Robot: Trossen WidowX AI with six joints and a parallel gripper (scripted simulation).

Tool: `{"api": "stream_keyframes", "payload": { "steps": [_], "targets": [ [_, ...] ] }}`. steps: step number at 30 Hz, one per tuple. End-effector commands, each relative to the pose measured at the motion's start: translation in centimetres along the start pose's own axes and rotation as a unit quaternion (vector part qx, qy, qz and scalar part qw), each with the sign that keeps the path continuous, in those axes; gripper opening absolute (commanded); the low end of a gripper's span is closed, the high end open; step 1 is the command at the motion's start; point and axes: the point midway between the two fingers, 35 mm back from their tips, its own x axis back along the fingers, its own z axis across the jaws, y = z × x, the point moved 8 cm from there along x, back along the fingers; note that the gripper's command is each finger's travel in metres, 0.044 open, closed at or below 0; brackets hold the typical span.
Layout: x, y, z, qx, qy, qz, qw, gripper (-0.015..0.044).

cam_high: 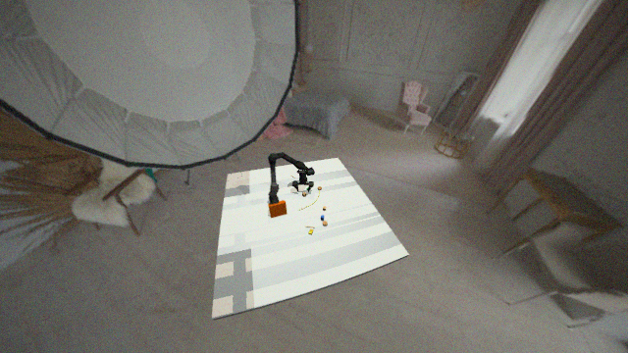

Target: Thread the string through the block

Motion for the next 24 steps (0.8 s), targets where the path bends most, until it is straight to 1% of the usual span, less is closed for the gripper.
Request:
{"api": "stream_keyframes", "payload": {
  "steps": [1, 4, 24],
  "targets": [
    [0.59, -2.1, -1.5, 0.349, -0.01, -0.107, 0.931, 0.044],
    [0.67, -2.29, -1.63, 0.389, -0.018, -0.116, 0.914, 0.044],
    [0.65, -2.35, -1.62, 0.389, -0.018, -0.116, 0.914, 0.044]
  ]
}}
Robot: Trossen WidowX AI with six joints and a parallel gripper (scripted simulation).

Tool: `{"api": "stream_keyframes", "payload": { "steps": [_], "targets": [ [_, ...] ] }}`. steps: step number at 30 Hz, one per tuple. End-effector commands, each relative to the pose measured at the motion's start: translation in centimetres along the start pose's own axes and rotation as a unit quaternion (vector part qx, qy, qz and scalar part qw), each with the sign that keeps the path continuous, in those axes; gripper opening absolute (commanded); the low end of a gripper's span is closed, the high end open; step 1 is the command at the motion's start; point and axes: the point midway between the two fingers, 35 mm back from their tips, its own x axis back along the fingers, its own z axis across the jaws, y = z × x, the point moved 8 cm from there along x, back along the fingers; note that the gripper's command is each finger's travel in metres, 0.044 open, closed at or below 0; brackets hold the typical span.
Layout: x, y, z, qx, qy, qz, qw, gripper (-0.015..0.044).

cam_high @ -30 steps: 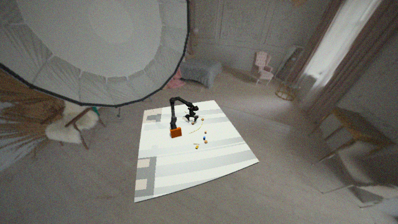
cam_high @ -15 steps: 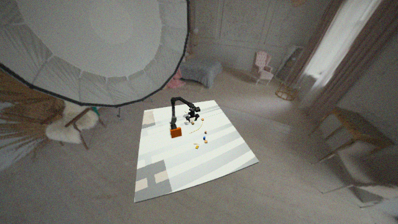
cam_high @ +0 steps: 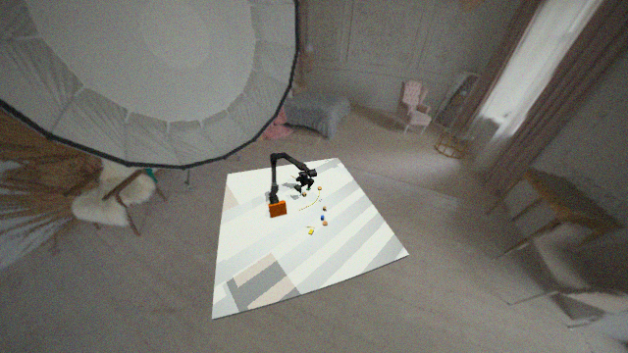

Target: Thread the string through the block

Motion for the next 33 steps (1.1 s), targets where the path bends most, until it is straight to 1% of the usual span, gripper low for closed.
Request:
{"api": "stream_keyframes", "payload": {
  "steps": [1, 8, 16, 25, 33],
  "targets": [
    [0.0, -0.04, 0.03, 0.003, -0.001, -0.002, 1.0, 0.0414],
    [0.0, -0.04, 0.03, 0.003, -0.001, -0.002, 1.0, 0.0236],
    [0.0, -0.04, 0.05, 0.0, 0.0, 0.0, 1.0, 0.0236],
    [-0.01, -0.04, 0.05, 0.0, 0.0, 0.0, 1.0, 0.0],
    [-0.01, -0.04, 0.05, 0.0, 0.0, 0.0, 1.0, 0.0]
  ]
}}
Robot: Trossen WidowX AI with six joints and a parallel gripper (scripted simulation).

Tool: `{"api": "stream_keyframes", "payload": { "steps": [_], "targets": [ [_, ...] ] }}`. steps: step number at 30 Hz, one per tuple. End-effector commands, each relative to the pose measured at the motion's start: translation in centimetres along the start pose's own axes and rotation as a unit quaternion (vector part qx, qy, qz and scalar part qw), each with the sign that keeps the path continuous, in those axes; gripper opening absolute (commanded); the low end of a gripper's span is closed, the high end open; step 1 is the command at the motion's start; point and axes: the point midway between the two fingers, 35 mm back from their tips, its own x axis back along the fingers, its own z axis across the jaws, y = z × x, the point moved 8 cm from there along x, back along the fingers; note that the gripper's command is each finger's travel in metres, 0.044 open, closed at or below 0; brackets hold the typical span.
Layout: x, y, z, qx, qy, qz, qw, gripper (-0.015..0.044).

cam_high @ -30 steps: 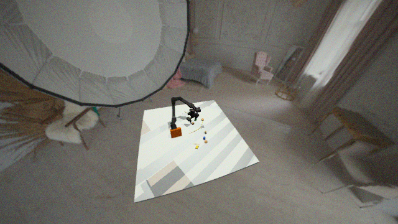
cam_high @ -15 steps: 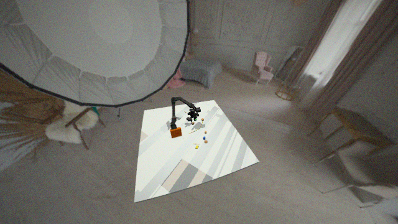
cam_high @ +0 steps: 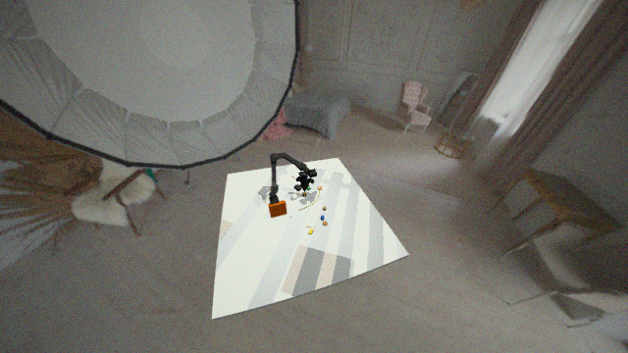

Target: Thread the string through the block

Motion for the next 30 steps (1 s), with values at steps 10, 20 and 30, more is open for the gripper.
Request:
{"api": "stream_keyframes", "payload": {
  "steps": [10, 20, 30],
  "targets": [
    [0.0, 0.0, 0.0, 0.0, 0.0, 0.0, 1.0, 0.0053],
    [0.0, 0.0, 0.0, 0.0, 0.0, 0.0, 1.0, 0.021],
    [0.0, 0.0, 0.0, 0.0, 0.0, 0.0, 1.0, 0.0]
  ]
}}
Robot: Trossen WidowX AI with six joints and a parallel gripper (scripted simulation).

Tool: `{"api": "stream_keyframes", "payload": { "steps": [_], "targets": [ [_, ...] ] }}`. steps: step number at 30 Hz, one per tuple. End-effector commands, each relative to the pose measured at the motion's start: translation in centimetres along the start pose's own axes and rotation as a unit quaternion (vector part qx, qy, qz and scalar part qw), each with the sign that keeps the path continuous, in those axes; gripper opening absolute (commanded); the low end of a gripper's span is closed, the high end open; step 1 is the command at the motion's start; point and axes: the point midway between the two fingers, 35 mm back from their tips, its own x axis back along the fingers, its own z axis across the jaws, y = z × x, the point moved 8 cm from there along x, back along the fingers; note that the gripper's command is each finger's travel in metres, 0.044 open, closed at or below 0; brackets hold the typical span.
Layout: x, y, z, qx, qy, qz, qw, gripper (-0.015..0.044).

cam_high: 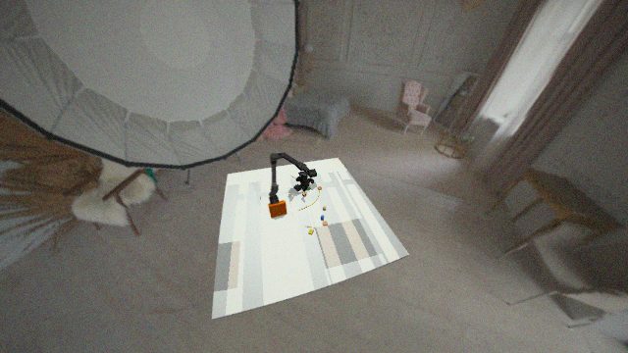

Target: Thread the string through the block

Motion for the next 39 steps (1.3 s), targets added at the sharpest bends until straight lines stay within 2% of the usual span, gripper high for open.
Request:
{"api": "stream_keyframes", "payload": {
  "steps": [1, 10, 12, 15, 19, 23, 27, 33, 39],
  "targets": [
    [0.0, 0.0, 0.0, 0.0, 0.0, 0.0, 1.0, 0.0],
    [0.0, 0.0, 0.0, 0.0, 0.0, 0.0, 1.0, 0.0],
    [0.0, -0.2, 0.1, -0.037, 0.0, 0.001, 0.999, 0.0053],
    [0.0, -1.1, 0.4, -0.193, 0.0, 0.003, 0.981, 0.0131],
    [0.0, -2.4, 1.0, -0.405, -0.001, 0.005, 0.914, 0.0236],
    [0.1, -3.6, 1.6, -0.597, -0.003, 0.006, 0.802, 0.0341],
    [0.1, -4.8, 2.3, -0.759, -0.005, 0.007, 0.651, 0.044],
    [0.1, -6.5, 3.4, -0.931, -0.008, 0.006, 0.366, 0.044],
    [0.1, -7.7, 4.2, -0.989, -0.009, 0.004, 0.146, 0.044]
  ]
}}
